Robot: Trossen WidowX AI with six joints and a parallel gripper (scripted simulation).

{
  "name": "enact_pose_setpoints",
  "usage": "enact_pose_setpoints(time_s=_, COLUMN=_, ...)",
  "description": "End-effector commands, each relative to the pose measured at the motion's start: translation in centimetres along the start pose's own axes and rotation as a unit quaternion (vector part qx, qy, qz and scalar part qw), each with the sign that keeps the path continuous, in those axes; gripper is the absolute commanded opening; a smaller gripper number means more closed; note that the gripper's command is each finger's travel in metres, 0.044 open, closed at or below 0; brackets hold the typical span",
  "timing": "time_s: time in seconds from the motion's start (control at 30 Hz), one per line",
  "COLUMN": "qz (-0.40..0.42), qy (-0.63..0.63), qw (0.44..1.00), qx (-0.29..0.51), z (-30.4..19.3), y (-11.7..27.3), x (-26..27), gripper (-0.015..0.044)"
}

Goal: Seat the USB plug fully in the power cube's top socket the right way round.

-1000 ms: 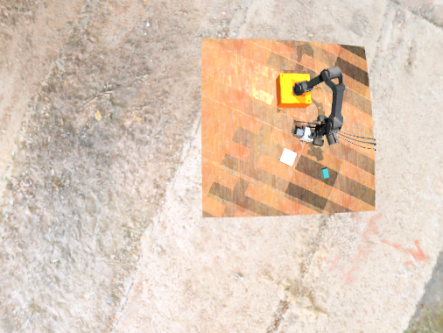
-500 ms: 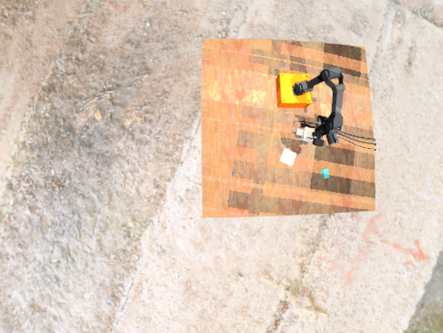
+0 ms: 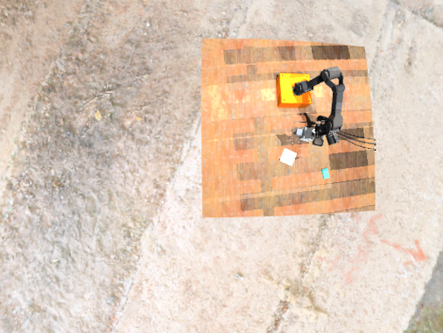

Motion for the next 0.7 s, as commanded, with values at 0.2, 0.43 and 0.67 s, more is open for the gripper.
enact_pose_setpoints(time_s=0.2, qz=0.000, qy=0.000, qw=1.000, qx=0.000, z=0.0, y=0.0, x=0.0, gripper=0.0095)
enact_pose_setpoints(time_s=0.43, qz=0.000, qy=0.000, qw=1.000, qx=0.000, z=0.0, y=0.4, x=0.0, gripper=0.0095)
enact_pose_setpoints(time_s=0.67, qz=0.000, qy=0.000, qw=1.000, qx=0.000, z=0.1, y=1.1, x=0.0, gripper=0.0095)
Point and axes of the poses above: the point midway between the two fingers, 35 mm back from their tips, its own y axis back along the fingers, its own x axis across the jaws, z = x × y, the point moved 2 cm from there along y, back along the fingers, and after that the axes turned 6 degrees about y, right-handed, at the moved point
